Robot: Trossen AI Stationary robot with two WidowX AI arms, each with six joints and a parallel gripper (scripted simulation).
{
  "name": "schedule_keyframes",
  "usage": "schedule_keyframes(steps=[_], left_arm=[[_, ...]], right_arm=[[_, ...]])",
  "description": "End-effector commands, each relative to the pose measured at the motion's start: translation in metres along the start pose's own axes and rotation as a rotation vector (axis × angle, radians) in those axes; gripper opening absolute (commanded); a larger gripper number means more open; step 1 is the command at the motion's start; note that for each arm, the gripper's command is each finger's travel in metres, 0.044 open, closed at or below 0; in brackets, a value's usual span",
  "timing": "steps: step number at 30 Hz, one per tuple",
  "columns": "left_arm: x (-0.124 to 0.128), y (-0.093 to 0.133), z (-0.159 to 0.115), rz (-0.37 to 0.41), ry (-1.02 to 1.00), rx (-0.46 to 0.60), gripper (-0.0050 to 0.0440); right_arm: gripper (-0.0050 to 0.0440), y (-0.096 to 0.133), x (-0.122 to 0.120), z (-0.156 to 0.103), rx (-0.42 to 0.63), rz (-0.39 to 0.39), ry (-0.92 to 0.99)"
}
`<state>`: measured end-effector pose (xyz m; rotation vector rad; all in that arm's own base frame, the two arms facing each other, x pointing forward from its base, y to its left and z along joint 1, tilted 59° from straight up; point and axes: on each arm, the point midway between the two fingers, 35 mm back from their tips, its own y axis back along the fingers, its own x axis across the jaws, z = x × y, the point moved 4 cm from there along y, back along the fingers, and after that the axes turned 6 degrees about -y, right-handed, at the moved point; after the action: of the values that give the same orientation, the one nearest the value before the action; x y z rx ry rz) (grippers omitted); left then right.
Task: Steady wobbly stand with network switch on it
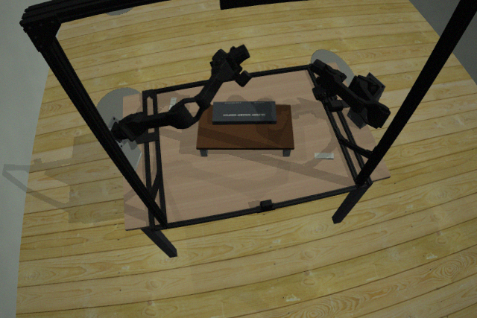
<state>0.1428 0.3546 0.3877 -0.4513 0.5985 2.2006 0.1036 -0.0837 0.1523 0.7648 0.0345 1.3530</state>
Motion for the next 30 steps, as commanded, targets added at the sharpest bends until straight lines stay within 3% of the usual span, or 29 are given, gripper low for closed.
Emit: schedule_keyframes(steps=[1,8,18,25,30], left_arm=[[-0.023,0.018,0.048,0.019,-0.185,-0.19,0.0],[-0.027,0.022,0.047,0.012,-0.184,-0.193,0.0],[-0.084,0.081,0.125,0.073,-0.503,-0.595,0.0],[-0.088,0.086,0.122,0.066,-0.504,-0.601,0.0],[-0.12,0.123,0.15,0.098,-0.632,-0.802,0.0]], right_arm=[[0.0,0.0,0.0,0.0,0.0,0.0,0.0],[0.0,0.0,0.0,0.0,0.0,0.0,0.0],[0.0,0.0,0.0,0.0,0.0,0.0,0.0],[0.0,0.0,0.0,0.0,0.0,0.0,0.0],[0.0,0.0,0.0,0.0,0.0,0.0,0.0]])
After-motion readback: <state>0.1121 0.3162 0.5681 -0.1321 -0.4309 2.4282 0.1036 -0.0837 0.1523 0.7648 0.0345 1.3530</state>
